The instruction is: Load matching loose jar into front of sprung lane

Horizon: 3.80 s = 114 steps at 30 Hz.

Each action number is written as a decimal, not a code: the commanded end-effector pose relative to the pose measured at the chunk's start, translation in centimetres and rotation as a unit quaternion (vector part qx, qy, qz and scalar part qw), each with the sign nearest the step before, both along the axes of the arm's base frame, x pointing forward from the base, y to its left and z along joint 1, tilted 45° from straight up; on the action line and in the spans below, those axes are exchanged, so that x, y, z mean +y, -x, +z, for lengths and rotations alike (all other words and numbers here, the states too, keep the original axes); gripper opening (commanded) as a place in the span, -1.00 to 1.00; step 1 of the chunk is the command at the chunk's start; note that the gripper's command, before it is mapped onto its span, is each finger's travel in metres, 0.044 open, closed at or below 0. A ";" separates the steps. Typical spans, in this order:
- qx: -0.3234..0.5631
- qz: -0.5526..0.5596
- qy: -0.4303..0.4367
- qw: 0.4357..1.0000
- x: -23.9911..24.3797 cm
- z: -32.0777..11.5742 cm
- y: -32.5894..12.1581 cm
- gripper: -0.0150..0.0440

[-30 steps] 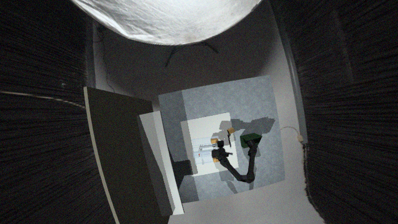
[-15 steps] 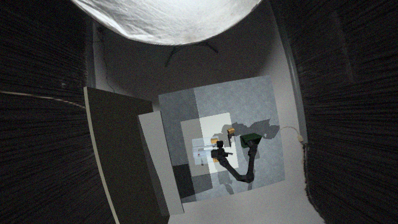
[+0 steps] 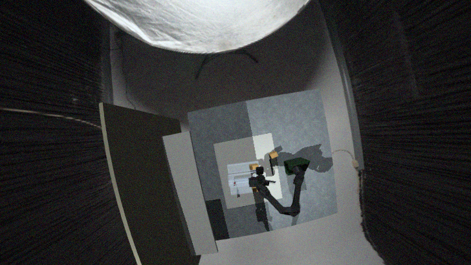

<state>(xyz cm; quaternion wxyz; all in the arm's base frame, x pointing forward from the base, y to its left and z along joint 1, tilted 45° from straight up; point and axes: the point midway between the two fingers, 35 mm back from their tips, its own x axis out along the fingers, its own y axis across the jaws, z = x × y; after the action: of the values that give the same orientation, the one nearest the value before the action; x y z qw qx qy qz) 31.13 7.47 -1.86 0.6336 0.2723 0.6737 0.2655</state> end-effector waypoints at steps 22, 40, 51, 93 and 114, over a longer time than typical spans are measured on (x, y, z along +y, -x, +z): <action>-0.014 -0.002 -0.001 1.000 -0.2 0.6 -1.9 -0.49; -0.014 -0.002 -0.001 1.000 -0.3 0.6 -2.1 -0.49; -0.014 -0.002 -0.001 1.000 -0.3 0.6 -2.1 -0.49; -0.014 -0.002 -0.001 1.000 -0.2 0.5 -2.5 -0.49; -0.014 -0.002 -0.001 1.000 0.3 0.0 -2.5 -0.49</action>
<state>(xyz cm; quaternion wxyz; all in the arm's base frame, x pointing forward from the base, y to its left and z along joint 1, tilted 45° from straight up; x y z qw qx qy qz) 33.19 7.62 -1.85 0.6371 0.2708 0.6708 0.2662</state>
